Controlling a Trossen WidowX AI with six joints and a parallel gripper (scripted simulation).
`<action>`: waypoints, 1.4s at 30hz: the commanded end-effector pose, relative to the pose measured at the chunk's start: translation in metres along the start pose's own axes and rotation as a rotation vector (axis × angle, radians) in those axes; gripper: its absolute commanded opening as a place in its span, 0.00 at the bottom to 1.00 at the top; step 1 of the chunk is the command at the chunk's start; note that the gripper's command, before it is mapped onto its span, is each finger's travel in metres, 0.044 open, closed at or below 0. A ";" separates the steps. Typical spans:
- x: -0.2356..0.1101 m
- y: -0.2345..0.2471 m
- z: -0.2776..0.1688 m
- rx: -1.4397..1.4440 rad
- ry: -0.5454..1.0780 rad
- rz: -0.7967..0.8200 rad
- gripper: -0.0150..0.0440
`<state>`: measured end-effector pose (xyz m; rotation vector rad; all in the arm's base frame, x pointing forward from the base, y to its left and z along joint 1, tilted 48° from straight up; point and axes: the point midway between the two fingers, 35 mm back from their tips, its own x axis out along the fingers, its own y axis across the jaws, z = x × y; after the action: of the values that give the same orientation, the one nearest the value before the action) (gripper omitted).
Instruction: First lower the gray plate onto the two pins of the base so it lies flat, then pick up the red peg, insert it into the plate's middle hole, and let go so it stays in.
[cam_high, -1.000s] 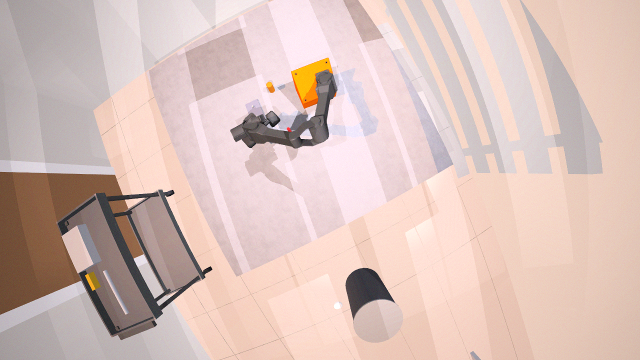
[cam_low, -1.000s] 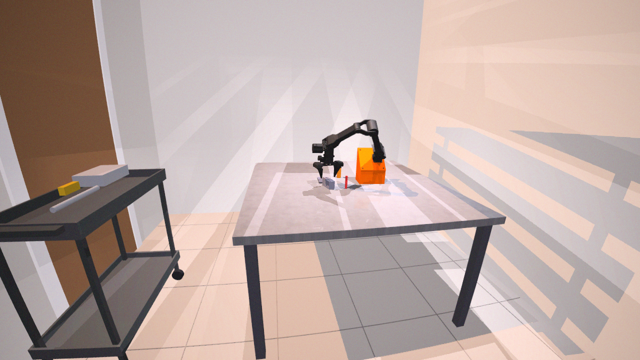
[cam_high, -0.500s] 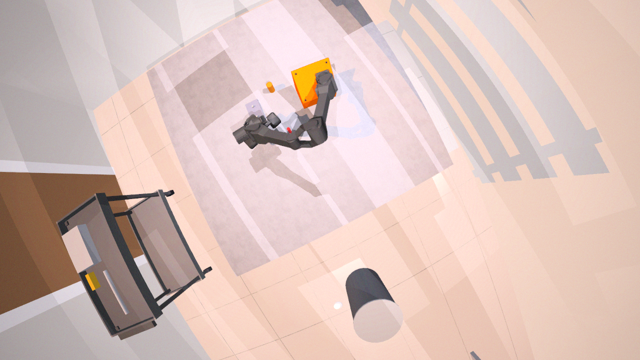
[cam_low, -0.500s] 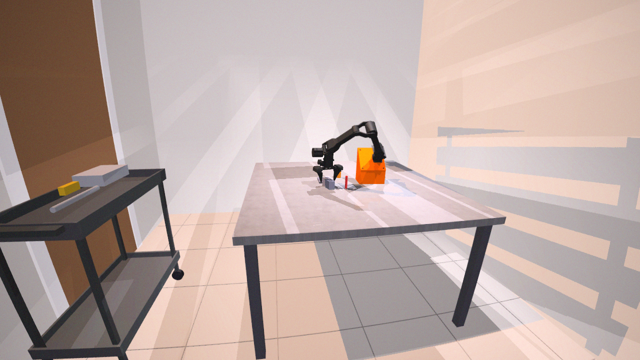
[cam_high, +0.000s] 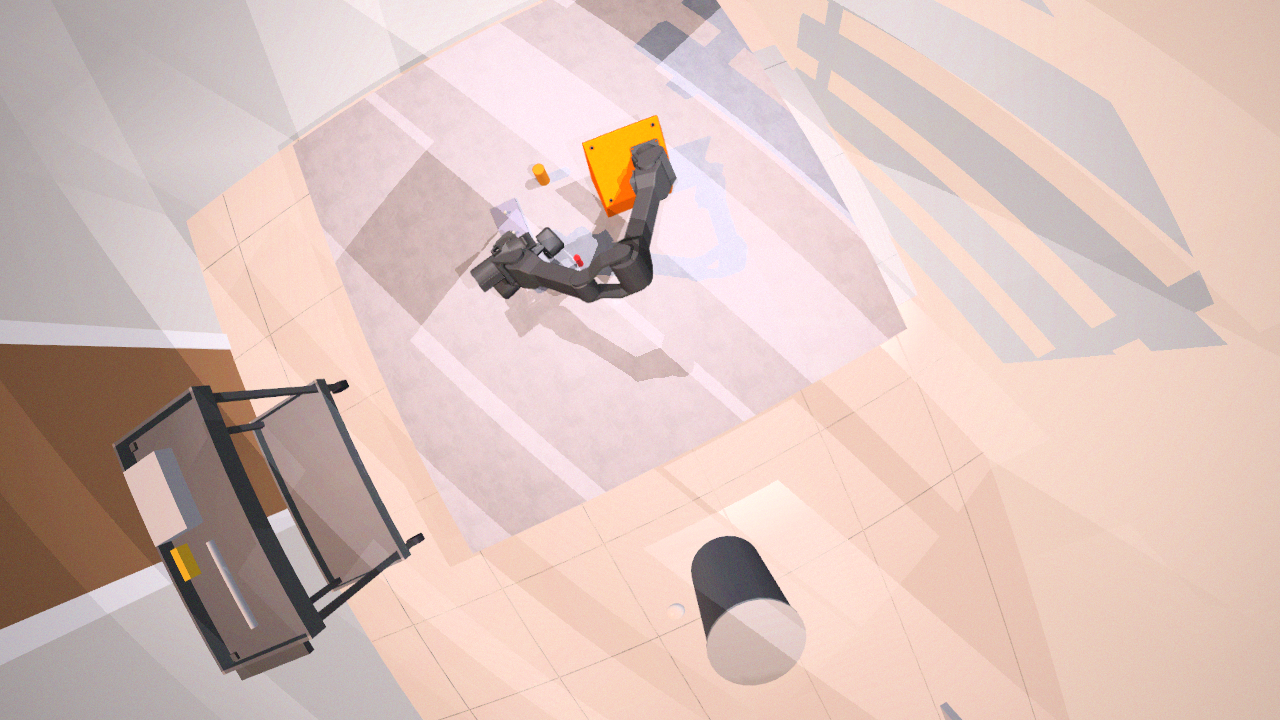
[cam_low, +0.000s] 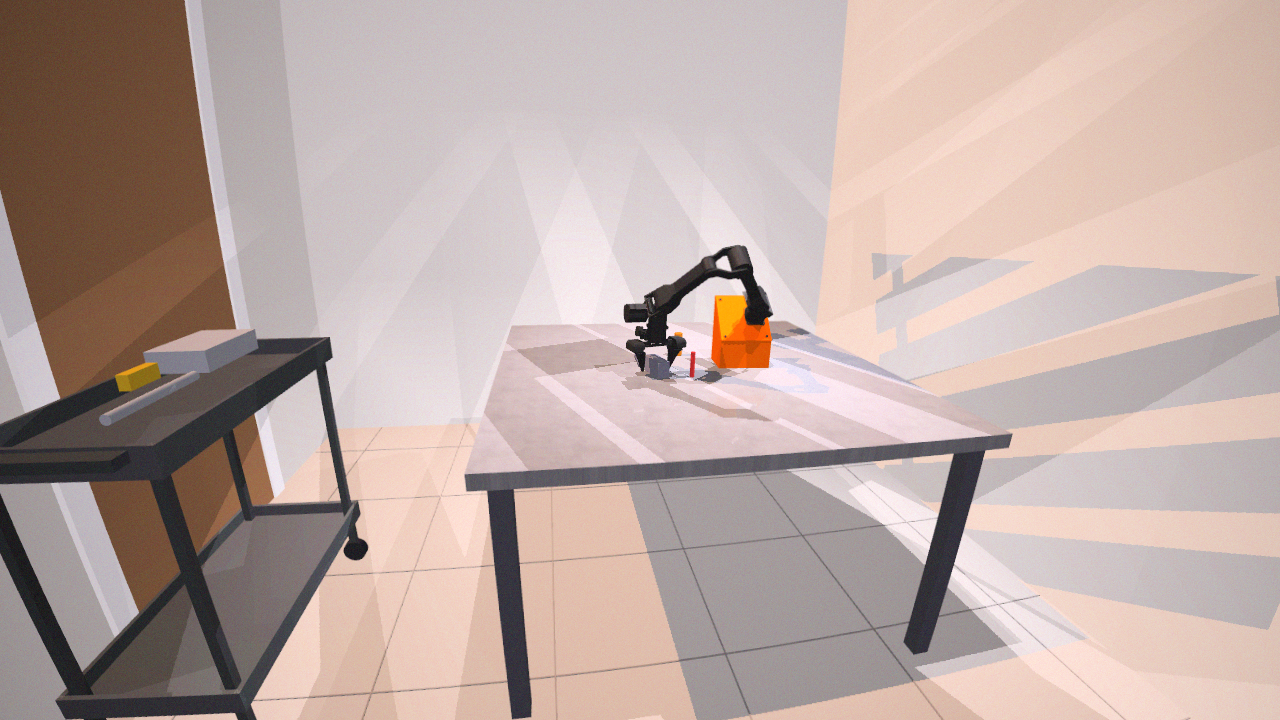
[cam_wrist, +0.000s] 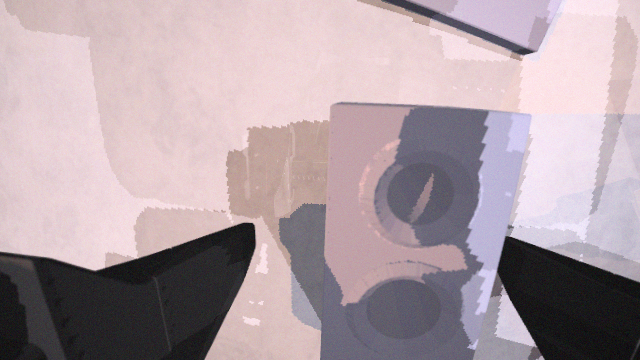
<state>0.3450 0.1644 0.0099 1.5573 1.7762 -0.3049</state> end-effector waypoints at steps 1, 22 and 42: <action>0.005 -0.005 0.001 0.013 -0.001 -0.011 0.96; 0.005 -0.005 0.001 0.013 -0.001 -0.011 0.39; -0.034 0.004 0.006 0.012 -0.012 -0.014 0.25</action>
<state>0.3477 0.1411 0.0231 1.5582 1.7861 -0.3403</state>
